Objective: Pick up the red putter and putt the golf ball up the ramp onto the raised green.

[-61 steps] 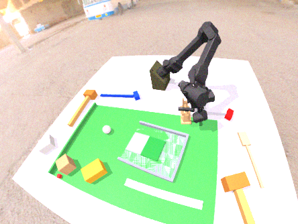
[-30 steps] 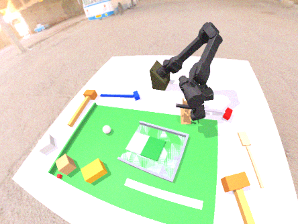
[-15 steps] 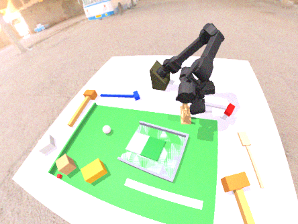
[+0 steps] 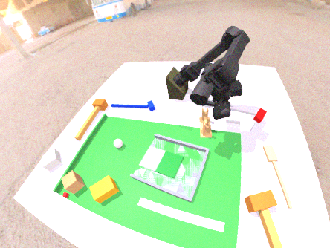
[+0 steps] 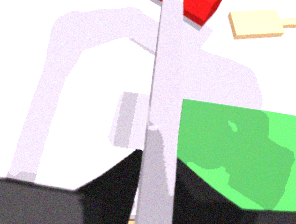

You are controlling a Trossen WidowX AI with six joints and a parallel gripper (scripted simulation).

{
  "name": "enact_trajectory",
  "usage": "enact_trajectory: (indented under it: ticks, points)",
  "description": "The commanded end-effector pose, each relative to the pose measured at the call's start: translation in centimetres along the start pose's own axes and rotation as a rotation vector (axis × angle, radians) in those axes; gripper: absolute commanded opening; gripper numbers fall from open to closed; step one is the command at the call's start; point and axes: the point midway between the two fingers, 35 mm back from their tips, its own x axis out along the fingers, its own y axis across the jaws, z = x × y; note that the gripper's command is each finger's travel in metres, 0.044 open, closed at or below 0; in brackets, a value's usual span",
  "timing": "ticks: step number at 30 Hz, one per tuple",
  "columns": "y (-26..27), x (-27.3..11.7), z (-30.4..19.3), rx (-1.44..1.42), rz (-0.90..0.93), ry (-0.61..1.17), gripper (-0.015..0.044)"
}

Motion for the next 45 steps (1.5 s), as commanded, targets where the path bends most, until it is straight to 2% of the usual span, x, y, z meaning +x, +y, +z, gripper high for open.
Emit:
enact_trajectory:
  ticks: [1,8,24,45]
  points:
    - [-0.2,-0.3,-1.0,-0.013,-0.001,0.049,0.0]
    - [-2.8,-2.3,-2.9,0.219,-0.057,0.1,0.0]
    - [-8.2,-8.1,-7.6,0.89,-0.23,0.082,0.0]
    - [-12.3,-16.3,-15.6,1.656,-0.41,-0.067,0.0]
